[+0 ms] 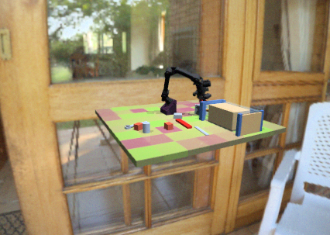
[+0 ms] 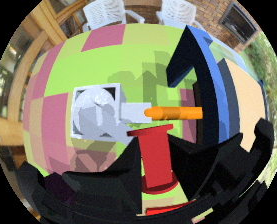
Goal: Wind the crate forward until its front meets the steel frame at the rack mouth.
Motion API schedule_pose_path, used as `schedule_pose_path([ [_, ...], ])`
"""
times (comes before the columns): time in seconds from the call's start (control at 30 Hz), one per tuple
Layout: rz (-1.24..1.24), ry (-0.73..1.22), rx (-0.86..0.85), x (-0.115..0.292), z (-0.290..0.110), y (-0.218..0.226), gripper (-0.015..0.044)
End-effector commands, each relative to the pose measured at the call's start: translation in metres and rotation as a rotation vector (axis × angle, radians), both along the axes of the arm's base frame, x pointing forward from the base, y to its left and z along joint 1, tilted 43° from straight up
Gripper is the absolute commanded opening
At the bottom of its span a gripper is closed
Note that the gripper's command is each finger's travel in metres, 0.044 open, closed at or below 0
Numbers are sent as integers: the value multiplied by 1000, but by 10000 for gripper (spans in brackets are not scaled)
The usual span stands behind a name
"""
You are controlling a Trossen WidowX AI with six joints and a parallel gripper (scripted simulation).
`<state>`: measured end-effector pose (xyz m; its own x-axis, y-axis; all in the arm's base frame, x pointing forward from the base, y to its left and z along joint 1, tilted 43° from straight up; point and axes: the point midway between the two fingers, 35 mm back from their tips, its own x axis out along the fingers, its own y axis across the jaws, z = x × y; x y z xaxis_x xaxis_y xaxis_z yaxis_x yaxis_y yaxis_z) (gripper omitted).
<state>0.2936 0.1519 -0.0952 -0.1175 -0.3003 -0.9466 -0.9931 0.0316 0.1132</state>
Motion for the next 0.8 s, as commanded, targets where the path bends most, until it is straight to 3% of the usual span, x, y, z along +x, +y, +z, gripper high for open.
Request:
schedule_pose_path([
  [0.0,1,-22,17,9,-10,11,0],
  [0.77,1,-23,19,18,-32,36,0],
])
